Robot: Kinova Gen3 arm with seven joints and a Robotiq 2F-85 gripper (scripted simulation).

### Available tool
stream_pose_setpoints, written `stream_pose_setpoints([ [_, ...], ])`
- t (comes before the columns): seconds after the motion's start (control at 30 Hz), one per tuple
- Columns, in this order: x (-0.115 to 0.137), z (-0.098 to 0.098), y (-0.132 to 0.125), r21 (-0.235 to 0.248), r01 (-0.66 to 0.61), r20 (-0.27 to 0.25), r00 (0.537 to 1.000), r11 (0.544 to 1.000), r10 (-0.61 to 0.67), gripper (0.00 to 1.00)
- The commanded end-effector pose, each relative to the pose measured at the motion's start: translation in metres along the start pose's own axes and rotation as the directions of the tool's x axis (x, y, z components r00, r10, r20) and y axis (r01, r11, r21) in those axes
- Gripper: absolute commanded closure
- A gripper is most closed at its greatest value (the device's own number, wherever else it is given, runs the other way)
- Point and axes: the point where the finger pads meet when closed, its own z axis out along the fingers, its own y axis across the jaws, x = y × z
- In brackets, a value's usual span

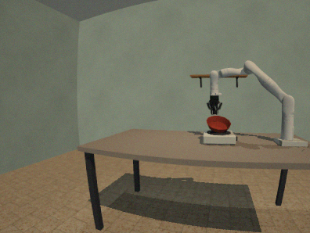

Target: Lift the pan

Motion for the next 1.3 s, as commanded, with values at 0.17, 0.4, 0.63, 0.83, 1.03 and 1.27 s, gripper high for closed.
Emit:
stream_pose_setpoints([
  [0.17,-0.001,-0.017,0.001,-0.005,-0.001,0.004,1.0,1.0,0.001,1.0],
  [0.4,-0.001,-0.032,0.001,-0.005,-0.001,0.003,1.0,1.0,0.001,1.0],
  [0.63,0.0,-0.043,0.001,-0.005,0.0,0.003,1.0,1.0,0.0,1.0],
  [0.83,-0.001,-0.054,0.001,-0.005,-0.001,0.004,1.0,1.0,0.001,1.0],
  [1.03,-0.001,-0.062,0.001,-0.005,-0.001,0.004,1.0,1.0,0.001,1.0],
  [1.27,0.0,-0.077,0.001,-0.005,-0.001,0.004,1.0,1.0,0.001,1.0],
])
